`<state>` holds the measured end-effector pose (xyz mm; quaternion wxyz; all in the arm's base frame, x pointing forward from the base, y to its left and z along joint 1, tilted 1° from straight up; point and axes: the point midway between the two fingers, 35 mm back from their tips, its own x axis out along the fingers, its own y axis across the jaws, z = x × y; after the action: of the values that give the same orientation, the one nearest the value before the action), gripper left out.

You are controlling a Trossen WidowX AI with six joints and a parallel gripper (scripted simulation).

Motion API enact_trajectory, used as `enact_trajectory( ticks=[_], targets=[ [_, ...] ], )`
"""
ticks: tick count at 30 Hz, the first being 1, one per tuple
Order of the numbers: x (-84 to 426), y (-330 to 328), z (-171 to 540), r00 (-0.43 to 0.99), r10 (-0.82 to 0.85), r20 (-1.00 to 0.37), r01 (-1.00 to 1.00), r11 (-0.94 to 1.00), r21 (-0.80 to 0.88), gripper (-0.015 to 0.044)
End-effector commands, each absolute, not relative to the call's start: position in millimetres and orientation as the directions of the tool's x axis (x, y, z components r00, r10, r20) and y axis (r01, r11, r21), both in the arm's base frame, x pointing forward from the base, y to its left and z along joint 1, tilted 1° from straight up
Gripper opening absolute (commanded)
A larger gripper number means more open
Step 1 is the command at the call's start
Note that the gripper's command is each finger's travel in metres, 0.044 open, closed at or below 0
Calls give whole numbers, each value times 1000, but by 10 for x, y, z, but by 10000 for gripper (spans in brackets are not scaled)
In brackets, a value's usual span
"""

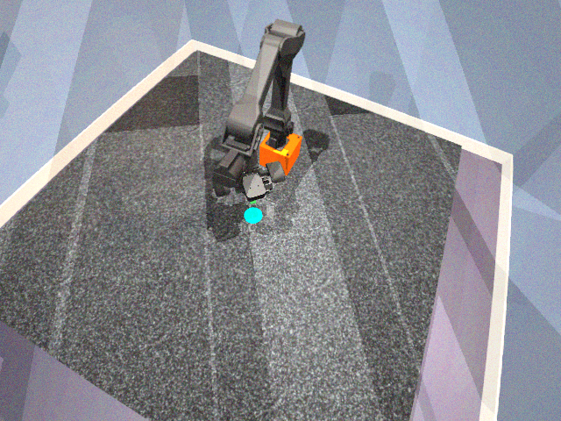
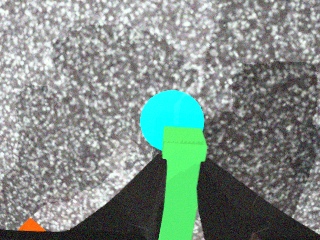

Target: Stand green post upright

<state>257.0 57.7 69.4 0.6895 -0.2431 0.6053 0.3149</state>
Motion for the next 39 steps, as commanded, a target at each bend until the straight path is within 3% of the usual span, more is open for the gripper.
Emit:
enact_trajectory(
  ticks=[1,39],
  targets=[
    [2585,580,644,81,174,-981,-720,691,64,23],
    [2757,560,419,228,401,-887,-676,721,152,23]
  ],
)
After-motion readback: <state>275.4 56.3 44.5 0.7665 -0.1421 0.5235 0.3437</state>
